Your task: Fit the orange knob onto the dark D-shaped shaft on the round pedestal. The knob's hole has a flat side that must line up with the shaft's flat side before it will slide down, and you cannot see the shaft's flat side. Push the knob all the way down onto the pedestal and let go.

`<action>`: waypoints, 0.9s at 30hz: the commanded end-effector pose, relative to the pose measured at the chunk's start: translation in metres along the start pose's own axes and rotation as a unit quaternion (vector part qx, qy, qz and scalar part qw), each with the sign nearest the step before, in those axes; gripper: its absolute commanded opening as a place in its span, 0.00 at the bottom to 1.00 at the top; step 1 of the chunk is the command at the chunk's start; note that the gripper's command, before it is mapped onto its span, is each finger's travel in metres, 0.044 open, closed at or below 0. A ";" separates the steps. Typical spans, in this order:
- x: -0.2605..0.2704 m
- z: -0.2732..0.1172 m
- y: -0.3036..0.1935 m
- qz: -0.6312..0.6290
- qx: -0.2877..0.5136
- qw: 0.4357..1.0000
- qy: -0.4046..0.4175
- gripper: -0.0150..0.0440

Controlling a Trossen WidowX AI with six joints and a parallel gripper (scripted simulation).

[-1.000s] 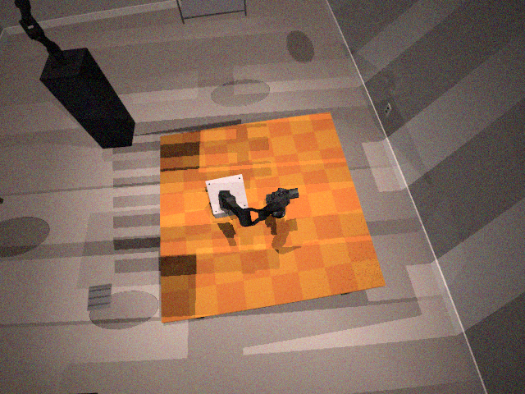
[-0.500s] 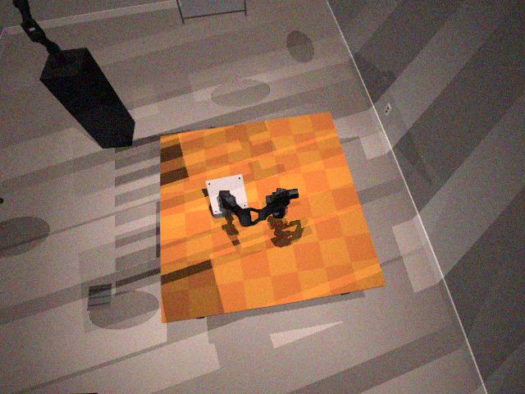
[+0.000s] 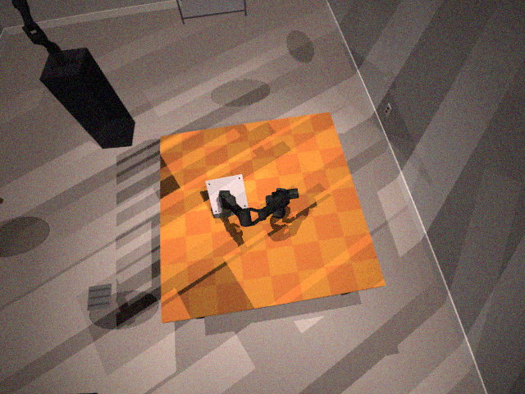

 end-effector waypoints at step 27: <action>0.002 -0.002 -0.002 0.484 0.000 0.875 0.000 0.25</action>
Point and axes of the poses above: the point midway between the two fingers, 35 mm back from their tips, its own z axis out along the fingers, its own x axis across the jaws, y = z × x, the point moved 7 cm from there along -z, back along the fingers, and after that the axes turned 1 degree about -z, right-handed, at the moved point
